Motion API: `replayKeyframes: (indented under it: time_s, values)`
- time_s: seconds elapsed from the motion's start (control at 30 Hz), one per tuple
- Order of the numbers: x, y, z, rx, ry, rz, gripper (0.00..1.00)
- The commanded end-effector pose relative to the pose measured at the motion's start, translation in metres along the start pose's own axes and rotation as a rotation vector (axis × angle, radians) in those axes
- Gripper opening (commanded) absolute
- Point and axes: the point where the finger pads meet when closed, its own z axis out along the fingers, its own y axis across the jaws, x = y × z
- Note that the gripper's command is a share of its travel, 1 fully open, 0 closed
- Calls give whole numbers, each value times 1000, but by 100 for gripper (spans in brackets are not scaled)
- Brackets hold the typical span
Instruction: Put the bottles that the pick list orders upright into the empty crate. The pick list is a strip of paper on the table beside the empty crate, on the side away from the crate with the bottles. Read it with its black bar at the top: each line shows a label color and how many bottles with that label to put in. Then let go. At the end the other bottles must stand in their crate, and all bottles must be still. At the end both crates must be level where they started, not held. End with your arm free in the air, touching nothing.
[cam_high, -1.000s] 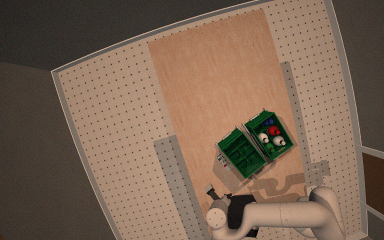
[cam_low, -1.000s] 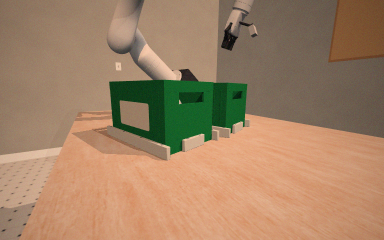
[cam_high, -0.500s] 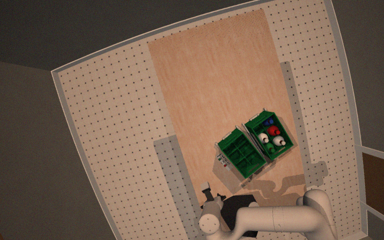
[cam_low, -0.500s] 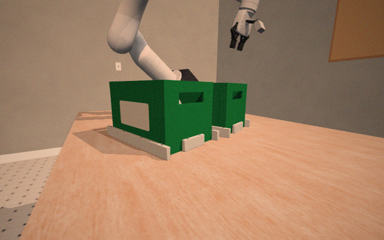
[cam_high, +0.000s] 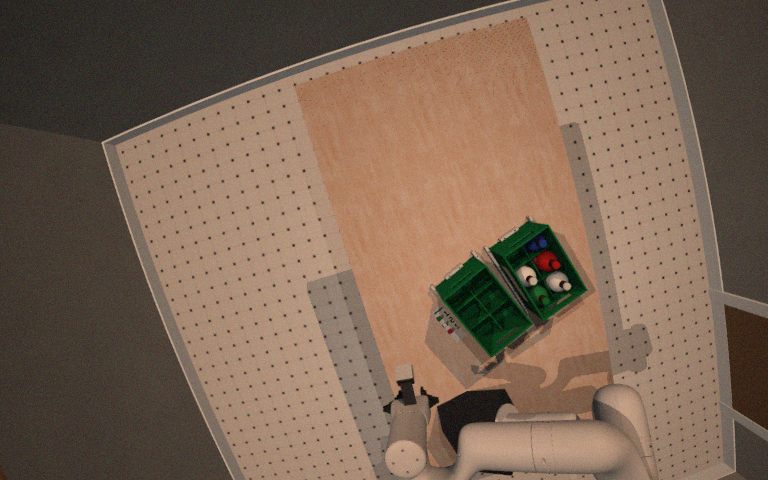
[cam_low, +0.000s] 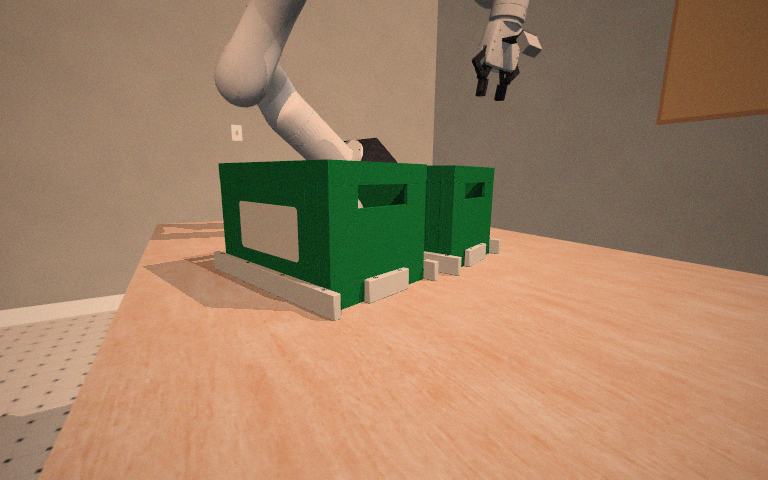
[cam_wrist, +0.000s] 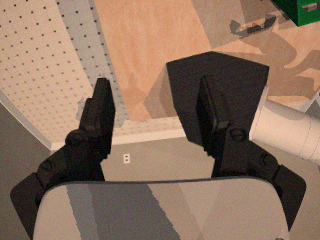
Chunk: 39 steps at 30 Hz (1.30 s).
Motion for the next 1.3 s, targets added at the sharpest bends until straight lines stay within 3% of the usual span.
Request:
replayKeyframes:
  time_s: [0.0, 0.53, 1.27]
  values:
    - [6, -16, -4, 16, 41, 98, 65]
    - [21, -65, -15, 101, 142, 401, 65]
    - [21, -65, -15, 101, 142, 401, 65]
